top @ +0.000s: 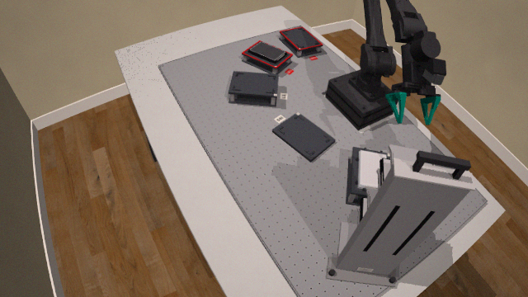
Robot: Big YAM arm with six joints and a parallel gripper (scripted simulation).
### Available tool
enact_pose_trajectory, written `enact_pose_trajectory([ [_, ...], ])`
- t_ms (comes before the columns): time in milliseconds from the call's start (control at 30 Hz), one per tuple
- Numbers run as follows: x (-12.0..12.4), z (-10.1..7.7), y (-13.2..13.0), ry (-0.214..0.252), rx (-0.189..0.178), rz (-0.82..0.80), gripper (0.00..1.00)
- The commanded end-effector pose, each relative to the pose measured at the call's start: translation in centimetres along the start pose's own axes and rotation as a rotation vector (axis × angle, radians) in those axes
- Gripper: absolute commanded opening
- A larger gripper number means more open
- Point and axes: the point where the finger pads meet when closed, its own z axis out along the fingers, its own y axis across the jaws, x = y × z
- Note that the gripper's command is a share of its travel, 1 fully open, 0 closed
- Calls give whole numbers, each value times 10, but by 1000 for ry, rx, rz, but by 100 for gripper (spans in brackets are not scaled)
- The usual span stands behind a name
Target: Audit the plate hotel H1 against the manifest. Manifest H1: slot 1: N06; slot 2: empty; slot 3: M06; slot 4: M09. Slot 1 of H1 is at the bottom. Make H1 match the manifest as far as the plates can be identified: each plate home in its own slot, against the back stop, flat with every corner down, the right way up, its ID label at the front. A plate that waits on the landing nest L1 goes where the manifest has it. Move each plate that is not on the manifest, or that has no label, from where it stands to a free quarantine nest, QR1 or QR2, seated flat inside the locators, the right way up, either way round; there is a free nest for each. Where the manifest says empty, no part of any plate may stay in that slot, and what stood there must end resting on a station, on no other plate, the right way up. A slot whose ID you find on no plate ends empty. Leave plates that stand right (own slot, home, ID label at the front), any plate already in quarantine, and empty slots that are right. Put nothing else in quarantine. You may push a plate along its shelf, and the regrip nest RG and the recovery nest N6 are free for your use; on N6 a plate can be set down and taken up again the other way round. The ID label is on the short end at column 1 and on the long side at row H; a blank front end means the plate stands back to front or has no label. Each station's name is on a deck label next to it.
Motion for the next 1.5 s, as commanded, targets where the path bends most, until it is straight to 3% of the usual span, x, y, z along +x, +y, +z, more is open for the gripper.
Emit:
enact_pose_trajectory([
  [0,-38,-9,3,-27,-22,-82,100],
  [400,-58,9,36,101,-144,-298,100],
  [500,-59,10,35,114,-149,-309,100],
  [967,-82,30,77,262,-298,-568,100],
  [1067,-84,32,76,275,-303,-580,100],
  [1267,-93,39,96,338,-369,-694,100],
  [1467,-92,42,87,408,-418,-785,100],
])
